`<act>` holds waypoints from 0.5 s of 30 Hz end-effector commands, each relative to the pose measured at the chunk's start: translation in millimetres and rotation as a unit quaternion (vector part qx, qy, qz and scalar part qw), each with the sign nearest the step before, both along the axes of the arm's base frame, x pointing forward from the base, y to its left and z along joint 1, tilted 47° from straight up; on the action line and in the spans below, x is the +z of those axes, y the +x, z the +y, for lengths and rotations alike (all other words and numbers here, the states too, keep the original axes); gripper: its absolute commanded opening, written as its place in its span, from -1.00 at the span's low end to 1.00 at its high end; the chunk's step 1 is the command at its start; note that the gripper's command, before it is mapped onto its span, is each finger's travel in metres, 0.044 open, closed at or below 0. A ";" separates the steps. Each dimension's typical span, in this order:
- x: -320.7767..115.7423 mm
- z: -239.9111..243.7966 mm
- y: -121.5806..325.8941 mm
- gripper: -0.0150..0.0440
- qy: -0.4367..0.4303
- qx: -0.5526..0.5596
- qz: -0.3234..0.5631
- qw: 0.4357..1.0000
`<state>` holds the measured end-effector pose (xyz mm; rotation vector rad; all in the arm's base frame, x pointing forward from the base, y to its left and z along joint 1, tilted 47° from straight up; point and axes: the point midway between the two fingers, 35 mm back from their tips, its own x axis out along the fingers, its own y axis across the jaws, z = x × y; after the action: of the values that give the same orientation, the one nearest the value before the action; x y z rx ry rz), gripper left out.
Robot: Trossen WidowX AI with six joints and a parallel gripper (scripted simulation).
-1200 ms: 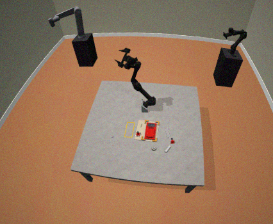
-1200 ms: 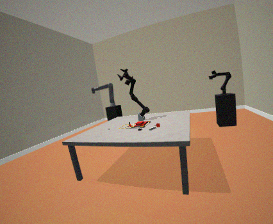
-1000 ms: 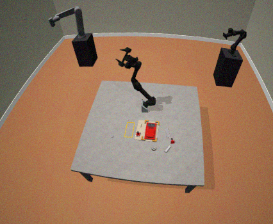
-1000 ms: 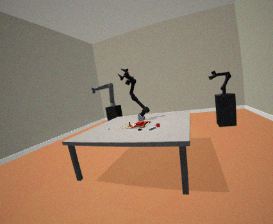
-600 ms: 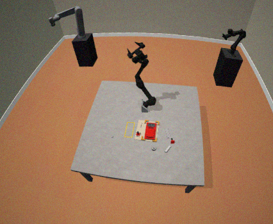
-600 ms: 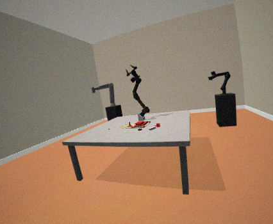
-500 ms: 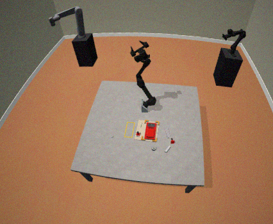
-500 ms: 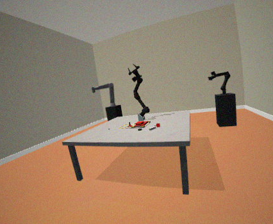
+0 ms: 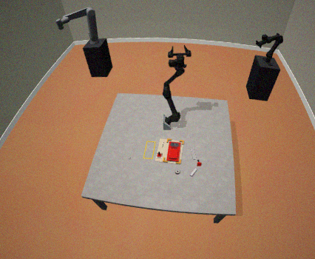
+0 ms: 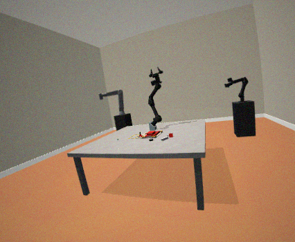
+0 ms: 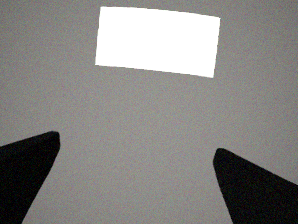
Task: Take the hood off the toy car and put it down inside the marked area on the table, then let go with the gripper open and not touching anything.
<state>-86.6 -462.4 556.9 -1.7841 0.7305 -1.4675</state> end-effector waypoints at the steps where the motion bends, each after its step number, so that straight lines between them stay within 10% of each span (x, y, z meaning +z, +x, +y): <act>1: 35.9 38.0 -6.2 1.00 -0.064 -0.044 0.030 0.996; 15: 123.0 174.3 -13.2 1.00 -0.236 -0.175 0.104 0.950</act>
<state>-105.4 -320.1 663.5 -2.2022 0.8698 -1.7707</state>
